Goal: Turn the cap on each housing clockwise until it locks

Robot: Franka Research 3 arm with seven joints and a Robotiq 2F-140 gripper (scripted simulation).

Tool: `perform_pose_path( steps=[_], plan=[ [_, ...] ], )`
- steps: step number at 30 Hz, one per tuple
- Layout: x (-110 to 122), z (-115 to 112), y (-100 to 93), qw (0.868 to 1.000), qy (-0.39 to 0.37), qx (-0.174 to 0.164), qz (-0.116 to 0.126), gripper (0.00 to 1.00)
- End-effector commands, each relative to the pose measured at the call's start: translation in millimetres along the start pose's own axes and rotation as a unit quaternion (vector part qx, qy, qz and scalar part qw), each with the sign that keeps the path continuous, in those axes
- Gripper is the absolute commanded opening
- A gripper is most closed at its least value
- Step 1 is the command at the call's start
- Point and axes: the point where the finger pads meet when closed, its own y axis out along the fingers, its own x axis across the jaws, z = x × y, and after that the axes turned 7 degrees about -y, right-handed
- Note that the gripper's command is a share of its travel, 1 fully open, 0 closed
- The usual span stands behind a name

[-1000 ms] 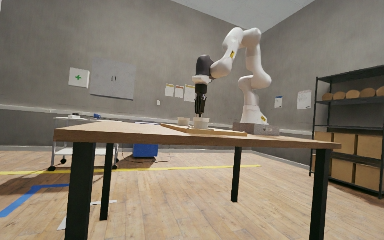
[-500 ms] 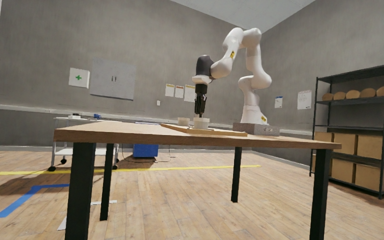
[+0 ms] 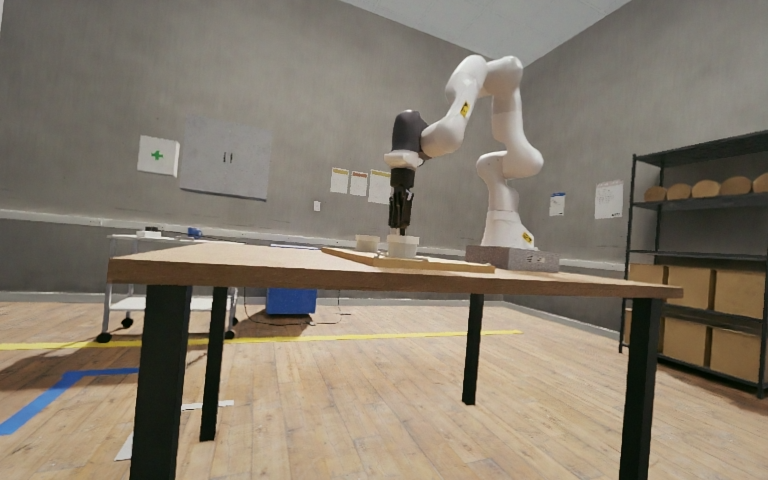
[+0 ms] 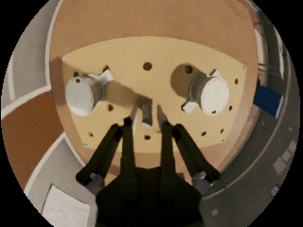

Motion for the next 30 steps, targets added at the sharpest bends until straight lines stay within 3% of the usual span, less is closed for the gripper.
perform_pose_path(
  steps=[1,30],
  plan=[
    [0.1,1.4,0.3,1.0,0.0,0.001,0.001,0.36],
    [0.1,1.4,-2.3,1.0,0.0,0.001,0.001,0.36]
  ],
)
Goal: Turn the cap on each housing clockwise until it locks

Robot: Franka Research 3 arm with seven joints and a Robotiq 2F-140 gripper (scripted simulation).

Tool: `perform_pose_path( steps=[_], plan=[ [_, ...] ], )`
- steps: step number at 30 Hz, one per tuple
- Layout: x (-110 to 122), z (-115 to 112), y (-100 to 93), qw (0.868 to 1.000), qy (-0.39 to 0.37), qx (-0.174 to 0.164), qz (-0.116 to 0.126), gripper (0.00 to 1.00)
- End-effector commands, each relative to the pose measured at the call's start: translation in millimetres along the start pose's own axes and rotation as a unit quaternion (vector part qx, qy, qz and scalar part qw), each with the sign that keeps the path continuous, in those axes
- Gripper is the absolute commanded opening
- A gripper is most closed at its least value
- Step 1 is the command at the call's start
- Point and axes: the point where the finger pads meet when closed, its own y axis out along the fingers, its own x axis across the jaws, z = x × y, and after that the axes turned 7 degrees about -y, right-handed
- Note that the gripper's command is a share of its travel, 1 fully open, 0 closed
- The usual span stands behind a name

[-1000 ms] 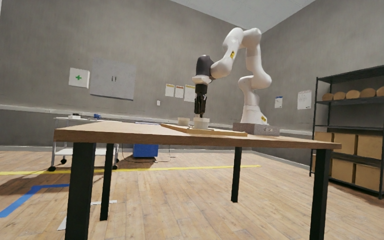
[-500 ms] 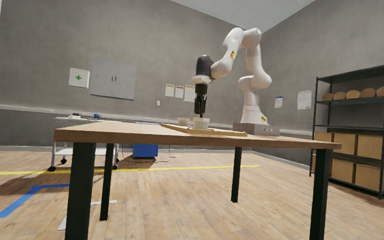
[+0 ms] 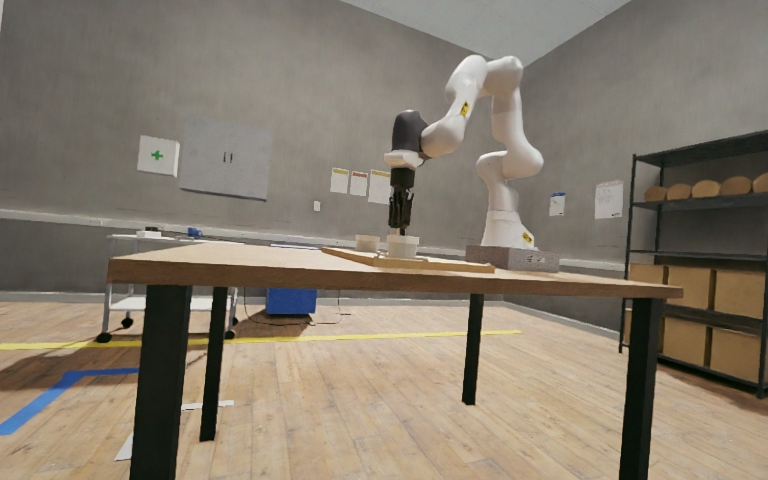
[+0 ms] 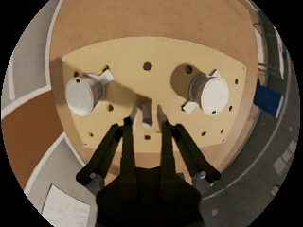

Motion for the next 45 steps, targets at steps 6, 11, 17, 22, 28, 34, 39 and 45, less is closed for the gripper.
perform_pose_path(
  steps=[6,11,17,22,28,34,39,45],
  plan=[
    [0,1,-6.0,1.0,0.0,0.001,0.0,0.36],
    [0,1,-12.1,1.0,0.0,0.001,0.0,0.36],
    [0,1,-20.1,1.0,0.0,0.001,0.0,0.36],
    [0,1,-27.8,1.0,0.0,0.001,0.0,0.36],
    [0,1,-40.5,1.0,0.0,0.001,0.0,0.36],
    [0,1,-51.6,1.0,0.0,0.001,0.0,0.36],
    [0,1,-60.2,1.0,0.0,0.001,0.0,0.36],
    [0,1,-71.7,1.0,0.0,0.001,0.0,0.36]
  ],
)
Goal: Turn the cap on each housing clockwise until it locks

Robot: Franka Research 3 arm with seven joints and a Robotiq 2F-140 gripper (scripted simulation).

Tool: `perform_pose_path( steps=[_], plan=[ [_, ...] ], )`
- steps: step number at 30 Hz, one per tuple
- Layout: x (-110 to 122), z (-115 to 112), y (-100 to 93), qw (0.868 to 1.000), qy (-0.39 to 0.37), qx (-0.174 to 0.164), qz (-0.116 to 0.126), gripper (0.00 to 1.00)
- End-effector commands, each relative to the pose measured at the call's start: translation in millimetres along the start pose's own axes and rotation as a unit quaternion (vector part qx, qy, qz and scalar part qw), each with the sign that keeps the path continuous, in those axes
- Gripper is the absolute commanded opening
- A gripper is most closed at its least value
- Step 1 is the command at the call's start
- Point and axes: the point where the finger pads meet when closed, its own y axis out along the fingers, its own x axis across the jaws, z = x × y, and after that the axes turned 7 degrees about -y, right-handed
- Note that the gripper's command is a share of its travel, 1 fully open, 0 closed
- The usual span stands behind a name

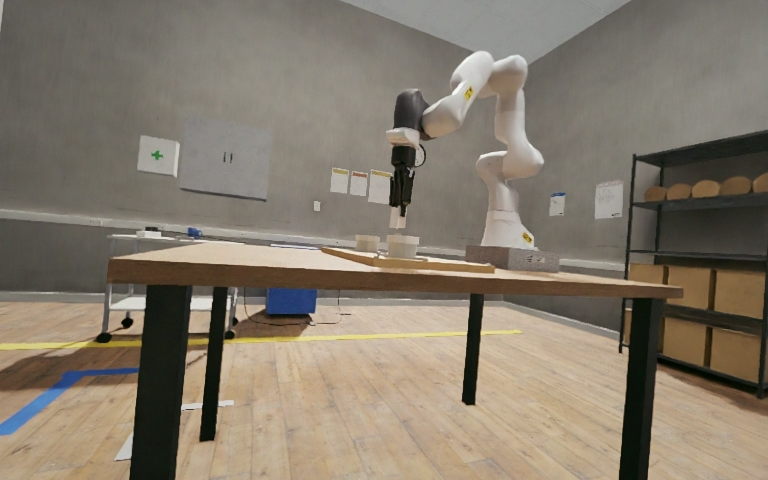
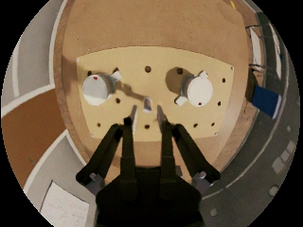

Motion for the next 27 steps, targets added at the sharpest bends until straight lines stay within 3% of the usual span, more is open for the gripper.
perform_pose_path(
  steps=[1,27],
  plan=[
    [0,-3,-6.8,1.0,0.005,-0.005,-0.001,0.36],
    [0,-2,-22.1,1.0,0.005,-0.005,-0.001,0.36]
  ],
)
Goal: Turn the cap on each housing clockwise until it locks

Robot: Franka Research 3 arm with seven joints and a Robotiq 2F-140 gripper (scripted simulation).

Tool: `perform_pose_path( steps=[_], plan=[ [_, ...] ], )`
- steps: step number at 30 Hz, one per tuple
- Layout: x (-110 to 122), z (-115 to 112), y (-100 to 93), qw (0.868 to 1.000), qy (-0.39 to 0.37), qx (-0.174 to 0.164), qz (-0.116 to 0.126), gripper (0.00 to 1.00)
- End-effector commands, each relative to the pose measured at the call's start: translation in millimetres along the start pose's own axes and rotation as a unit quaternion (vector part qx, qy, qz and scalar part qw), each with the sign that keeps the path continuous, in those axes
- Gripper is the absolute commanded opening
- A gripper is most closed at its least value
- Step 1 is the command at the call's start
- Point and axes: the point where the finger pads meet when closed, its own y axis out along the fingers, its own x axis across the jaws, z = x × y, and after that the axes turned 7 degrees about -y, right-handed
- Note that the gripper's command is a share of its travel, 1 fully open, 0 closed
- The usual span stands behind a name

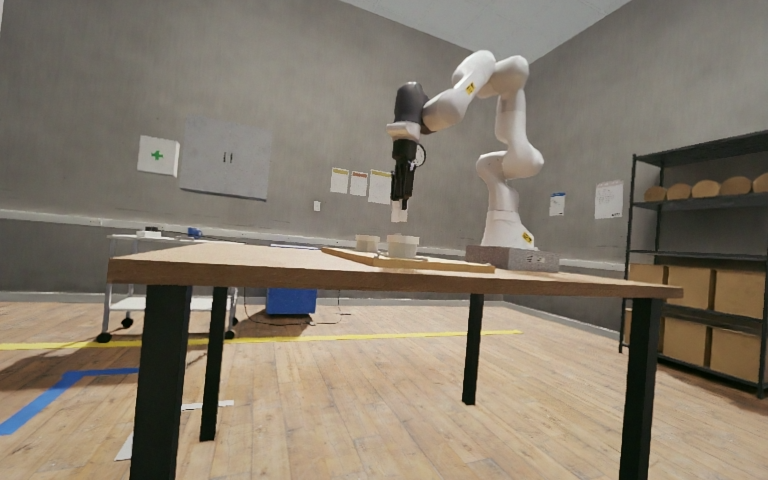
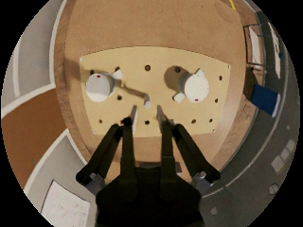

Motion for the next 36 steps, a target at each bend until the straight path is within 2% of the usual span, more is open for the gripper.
perform_pose_path(
  steps=[1,3,5,6,12,14,15,18,22,23,29,31,32,36],
  plan=[
    [0,1,-1.8,1.0,0.003,0.0,-0.001,0.36],
    [4,2,-1.7,1.0,0.027,0.0,0.0,0.36],
    [14,5,-1.5,0.995,0.098,0.0,0.001,0.36],
    [23,8,-1.3,0.988,0.153,-0.001,0.001,0.36],
    [99,23,-0.8,0.963,0.271,0.003,0.006,0.36],
    [99,23,-0.8,0.963,0.271,0.003,0.006,0.36],
    [112,25,-0.9,0.944,0.331,0.005,0.007,0.36],
    [140,27,-1.5,0.922,0.386,0.008,0.01,0.36],
    [149,28,-1.8,0.889,0.457,0.01,0.013,0.36],
    [149,28,-1.8,0.881,0.473,0.01,0.014,0.78],
    [149,28,-1.8,0.832,0.554,0.008,0.02,0.78],
    [149,28,-1.8,0.832,0.554,0.008,0.02,0.78],
    [149,28,-1.8,0.81,0.585,0.007,0.022,0.78],
    [149,28,-1.8,0.777,0.629,0.006,0.023,0.78]
  ],
)
